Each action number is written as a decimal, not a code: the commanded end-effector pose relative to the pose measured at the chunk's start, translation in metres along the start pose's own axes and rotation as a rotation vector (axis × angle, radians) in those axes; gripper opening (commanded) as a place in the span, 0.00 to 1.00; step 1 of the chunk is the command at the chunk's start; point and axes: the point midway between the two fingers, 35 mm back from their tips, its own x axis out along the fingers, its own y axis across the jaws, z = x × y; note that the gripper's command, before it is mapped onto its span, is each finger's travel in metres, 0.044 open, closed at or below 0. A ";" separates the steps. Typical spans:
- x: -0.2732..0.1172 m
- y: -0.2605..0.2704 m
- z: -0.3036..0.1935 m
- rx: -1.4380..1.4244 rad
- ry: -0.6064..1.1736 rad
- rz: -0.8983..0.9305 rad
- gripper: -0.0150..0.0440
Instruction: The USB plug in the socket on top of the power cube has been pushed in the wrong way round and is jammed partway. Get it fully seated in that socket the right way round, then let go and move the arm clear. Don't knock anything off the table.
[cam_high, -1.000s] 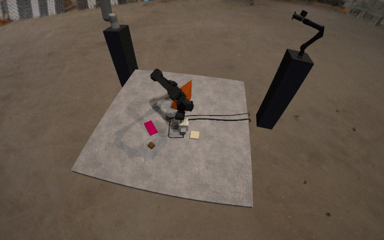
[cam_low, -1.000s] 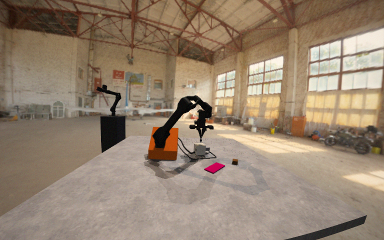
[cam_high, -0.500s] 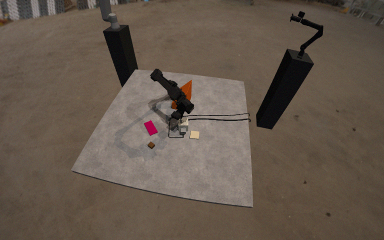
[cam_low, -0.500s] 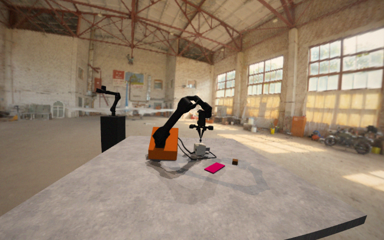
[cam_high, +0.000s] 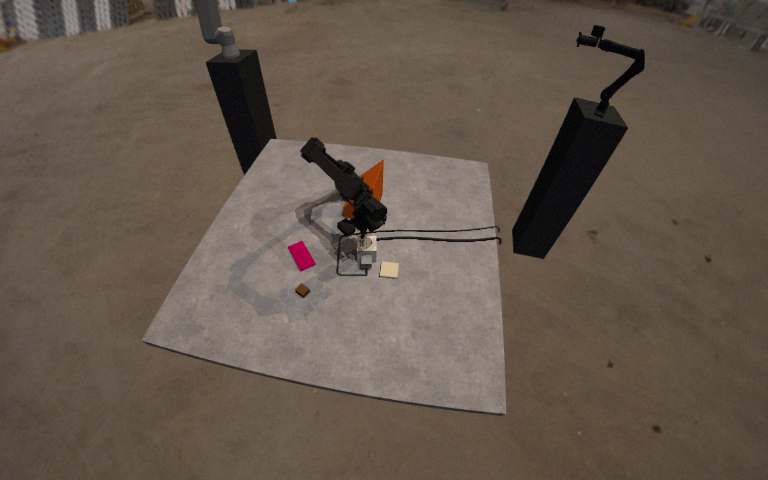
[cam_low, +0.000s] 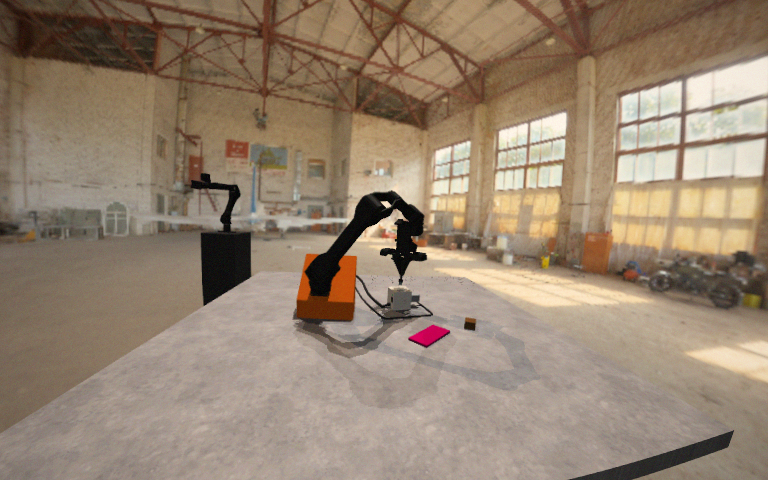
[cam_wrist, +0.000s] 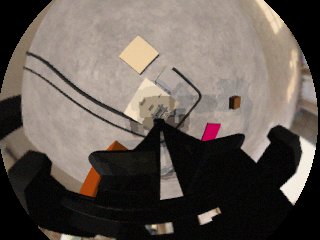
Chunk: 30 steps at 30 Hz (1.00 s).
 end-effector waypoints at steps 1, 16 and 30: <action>0.001 0.000 0.000 0.118 0.000 0.001 0.25; 0.001 0.000 0.000 0.511 0.001 0.001 0.25; 0.001 0.000 0.000 0.877 0.001 0.000 0.25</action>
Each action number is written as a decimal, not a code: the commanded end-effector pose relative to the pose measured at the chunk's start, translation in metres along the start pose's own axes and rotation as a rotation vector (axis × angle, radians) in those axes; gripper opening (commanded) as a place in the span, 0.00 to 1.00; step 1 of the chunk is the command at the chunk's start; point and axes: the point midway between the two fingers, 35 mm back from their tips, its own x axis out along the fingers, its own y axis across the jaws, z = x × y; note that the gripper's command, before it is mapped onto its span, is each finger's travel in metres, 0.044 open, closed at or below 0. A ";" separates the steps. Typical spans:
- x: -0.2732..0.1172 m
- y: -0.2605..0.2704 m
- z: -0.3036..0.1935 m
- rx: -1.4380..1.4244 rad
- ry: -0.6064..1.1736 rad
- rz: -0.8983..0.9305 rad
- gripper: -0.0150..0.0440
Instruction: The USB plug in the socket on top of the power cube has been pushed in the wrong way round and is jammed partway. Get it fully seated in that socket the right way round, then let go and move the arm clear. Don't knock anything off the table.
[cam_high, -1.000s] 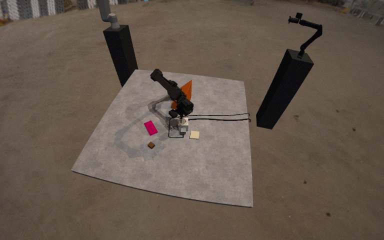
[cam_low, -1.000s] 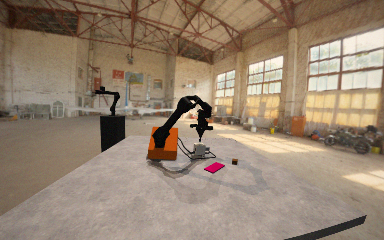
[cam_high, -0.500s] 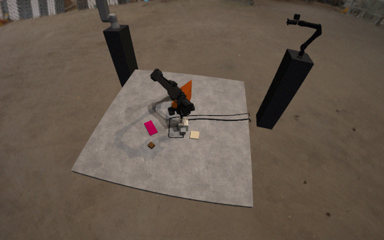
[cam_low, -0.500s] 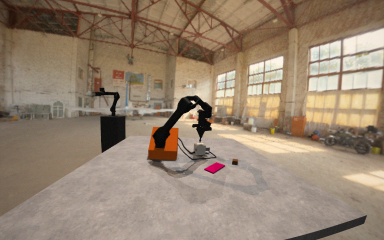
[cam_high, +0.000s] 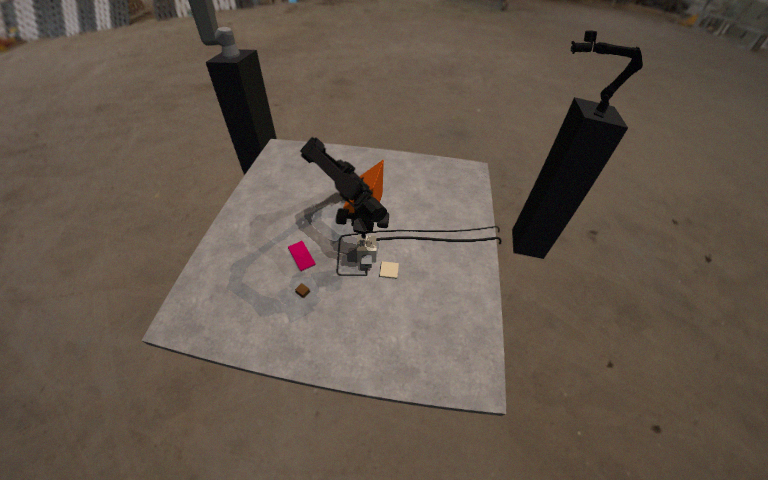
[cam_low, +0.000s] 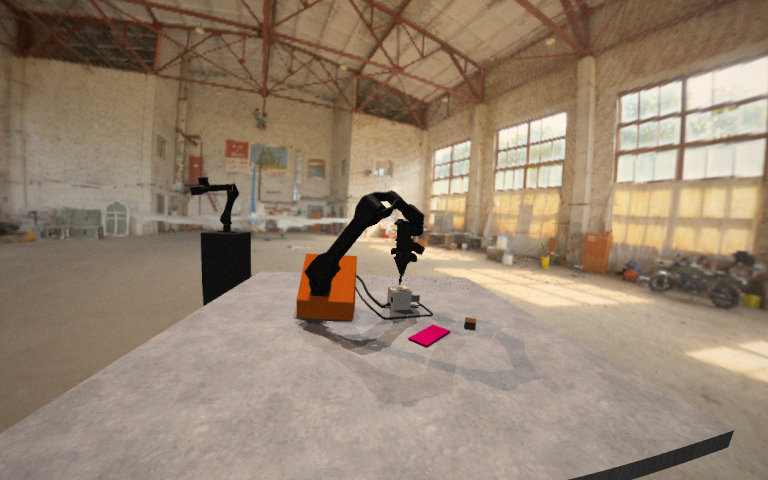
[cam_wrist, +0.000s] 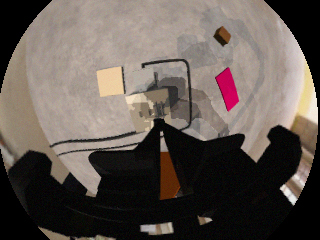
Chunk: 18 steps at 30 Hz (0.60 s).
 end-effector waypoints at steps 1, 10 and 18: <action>0.001 0.000 0.000 0.118 0.001 0.000 0.25; 0.001 0.000 0.000 0.354 0.001 0.000 0.25; 0.001 0.000 0.000 0.563 0.001 0.000 0.25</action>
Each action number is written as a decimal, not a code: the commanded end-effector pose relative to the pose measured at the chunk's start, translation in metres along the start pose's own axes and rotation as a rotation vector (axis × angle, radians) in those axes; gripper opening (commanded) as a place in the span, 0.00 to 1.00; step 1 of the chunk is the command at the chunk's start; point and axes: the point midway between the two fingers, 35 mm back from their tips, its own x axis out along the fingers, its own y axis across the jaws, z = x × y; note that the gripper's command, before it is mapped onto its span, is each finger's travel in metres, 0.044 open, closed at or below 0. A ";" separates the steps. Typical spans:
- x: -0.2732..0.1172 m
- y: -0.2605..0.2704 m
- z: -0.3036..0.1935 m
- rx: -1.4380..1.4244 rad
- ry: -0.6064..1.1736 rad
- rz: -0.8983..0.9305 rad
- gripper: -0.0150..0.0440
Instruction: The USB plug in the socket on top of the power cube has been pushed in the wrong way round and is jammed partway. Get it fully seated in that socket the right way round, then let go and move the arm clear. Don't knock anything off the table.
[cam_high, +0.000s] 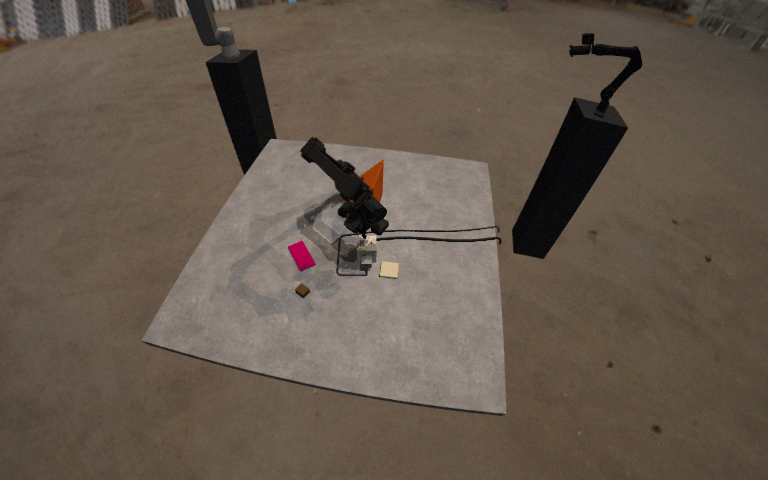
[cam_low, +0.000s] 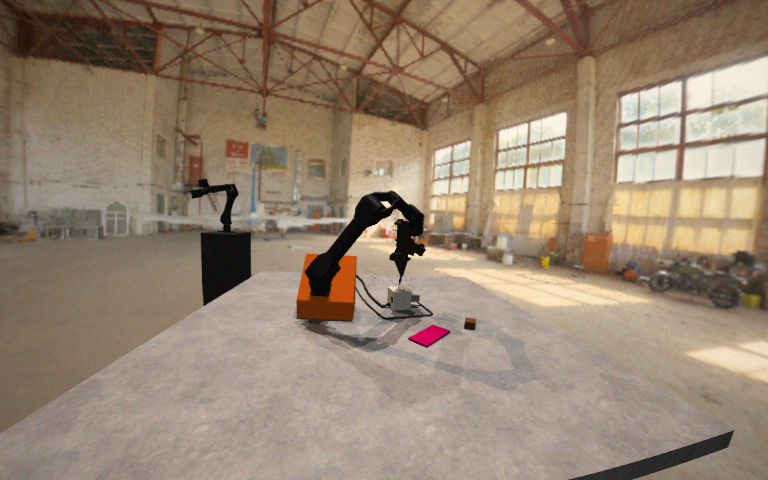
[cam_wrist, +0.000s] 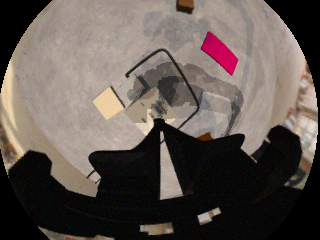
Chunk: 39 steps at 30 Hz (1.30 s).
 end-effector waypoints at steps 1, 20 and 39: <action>0.001 0.000 0.000 0.118 0.001 0.000 0.25; 0.001 0.000 0.000 0.616 0.001 -0.001 0.25; 0.001 0.000 0.000 1.021 0.001 -0.001 0.25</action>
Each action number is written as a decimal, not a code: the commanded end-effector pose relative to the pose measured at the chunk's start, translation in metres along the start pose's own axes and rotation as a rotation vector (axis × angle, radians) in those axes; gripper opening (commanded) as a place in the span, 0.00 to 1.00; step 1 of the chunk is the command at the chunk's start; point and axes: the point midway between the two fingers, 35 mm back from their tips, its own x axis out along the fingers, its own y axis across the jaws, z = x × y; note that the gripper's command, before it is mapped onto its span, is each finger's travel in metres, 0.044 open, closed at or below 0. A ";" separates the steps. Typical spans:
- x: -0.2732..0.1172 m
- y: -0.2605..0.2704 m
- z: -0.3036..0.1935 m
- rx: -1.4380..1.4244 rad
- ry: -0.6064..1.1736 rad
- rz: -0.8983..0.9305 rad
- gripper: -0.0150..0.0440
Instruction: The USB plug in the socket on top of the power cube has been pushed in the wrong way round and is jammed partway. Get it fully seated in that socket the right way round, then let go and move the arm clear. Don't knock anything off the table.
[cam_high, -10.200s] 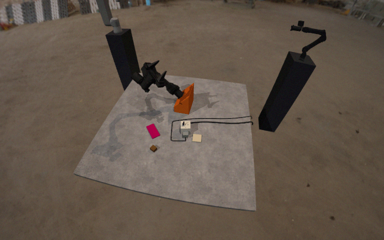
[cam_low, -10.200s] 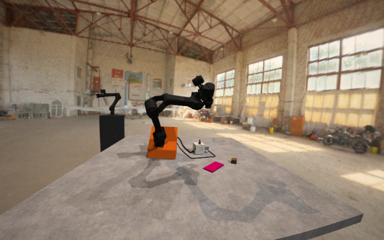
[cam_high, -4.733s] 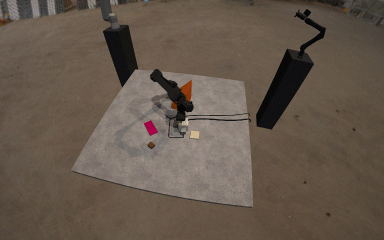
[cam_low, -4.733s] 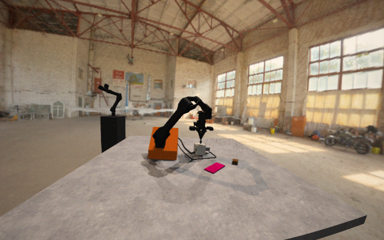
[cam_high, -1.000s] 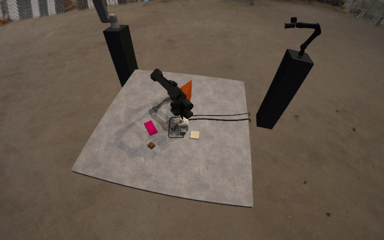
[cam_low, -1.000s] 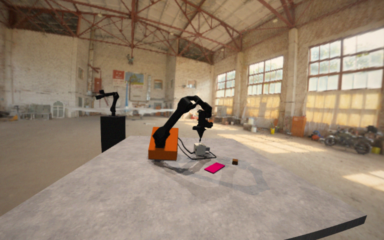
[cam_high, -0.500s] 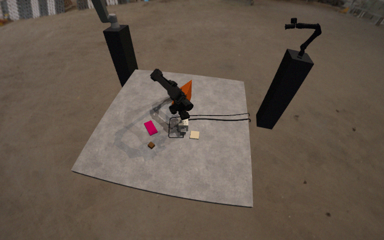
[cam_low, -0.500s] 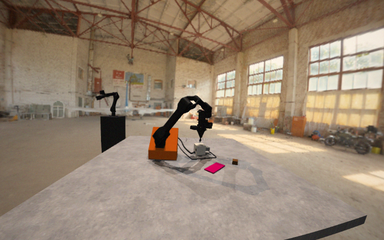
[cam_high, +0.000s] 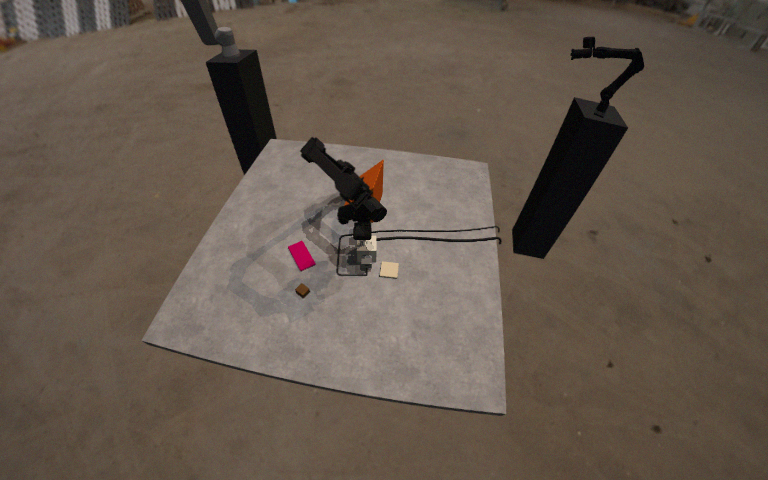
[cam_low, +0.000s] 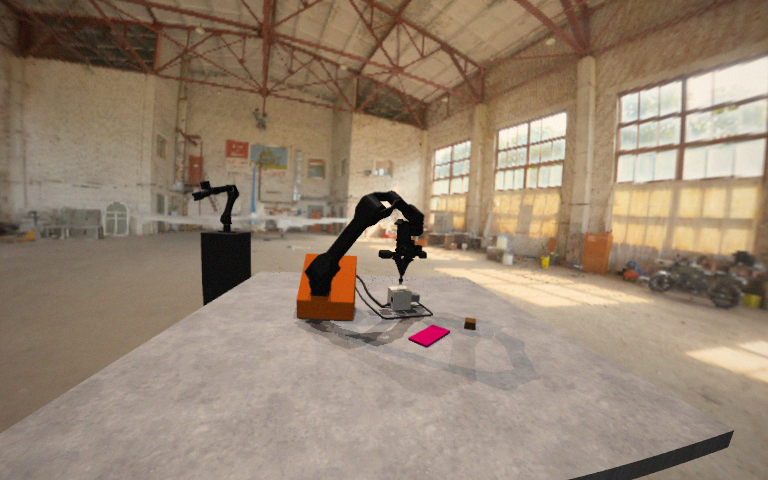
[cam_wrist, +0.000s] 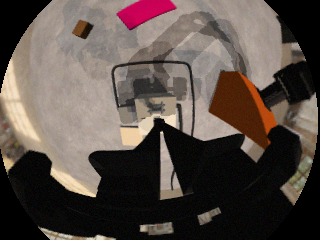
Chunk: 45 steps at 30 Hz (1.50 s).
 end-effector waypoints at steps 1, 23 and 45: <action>0.001 0.000 0.000 0.039 0.000 -0.001 0.25; 0.002 0.000 0.001 0.028 -0.007 0.000 0.25; 0.004 0.000 0.003 0.022 -0.019 0.000 0.25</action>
